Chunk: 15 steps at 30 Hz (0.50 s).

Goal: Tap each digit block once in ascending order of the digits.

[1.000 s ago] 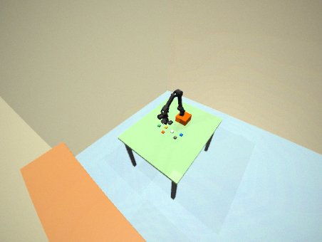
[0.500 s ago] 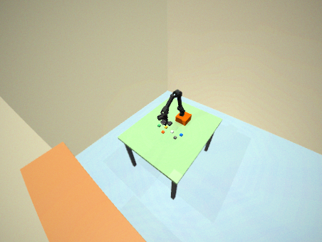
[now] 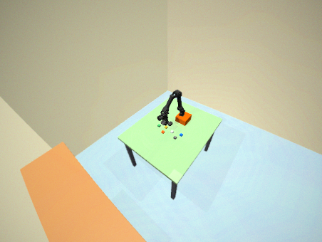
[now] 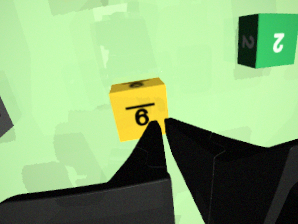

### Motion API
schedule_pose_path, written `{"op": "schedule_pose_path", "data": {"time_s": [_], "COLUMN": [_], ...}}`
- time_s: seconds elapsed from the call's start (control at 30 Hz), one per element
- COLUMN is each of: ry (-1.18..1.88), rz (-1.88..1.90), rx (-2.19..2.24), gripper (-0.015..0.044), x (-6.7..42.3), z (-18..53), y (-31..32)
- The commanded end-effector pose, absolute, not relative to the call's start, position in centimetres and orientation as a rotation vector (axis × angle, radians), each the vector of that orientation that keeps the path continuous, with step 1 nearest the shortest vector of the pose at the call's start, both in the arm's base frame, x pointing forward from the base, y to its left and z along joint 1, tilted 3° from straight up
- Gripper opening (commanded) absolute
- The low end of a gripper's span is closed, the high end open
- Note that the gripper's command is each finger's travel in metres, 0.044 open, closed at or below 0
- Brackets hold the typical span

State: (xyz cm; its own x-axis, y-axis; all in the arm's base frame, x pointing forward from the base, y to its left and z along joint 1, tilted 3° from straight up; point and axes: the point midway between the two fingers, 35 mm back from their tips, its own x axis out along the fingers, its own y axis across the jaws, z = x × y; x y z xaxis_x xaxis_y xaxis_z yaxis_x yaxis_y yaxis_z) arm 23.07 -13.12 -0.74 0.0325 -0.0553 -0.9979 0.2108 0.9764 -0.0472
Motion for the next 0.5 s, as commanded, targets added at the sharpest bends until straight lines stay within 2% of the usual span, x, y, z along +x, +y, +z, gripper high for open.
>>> {"op": "schedule_pose_path", "data": {"time_s": [0.0,0.07,0.47], "ry": [1.507,1.507,1.518], "rz": [-0.204,-0.204,-0.139], "rx": [0.12,0.12,0.034], "gripper": [0.002,0.002,0.0335], "x": [23.3,23.3,27.6], "z": [1.2,1.2,2.9], "y": [-13.1,-13.1,-5.7]}}
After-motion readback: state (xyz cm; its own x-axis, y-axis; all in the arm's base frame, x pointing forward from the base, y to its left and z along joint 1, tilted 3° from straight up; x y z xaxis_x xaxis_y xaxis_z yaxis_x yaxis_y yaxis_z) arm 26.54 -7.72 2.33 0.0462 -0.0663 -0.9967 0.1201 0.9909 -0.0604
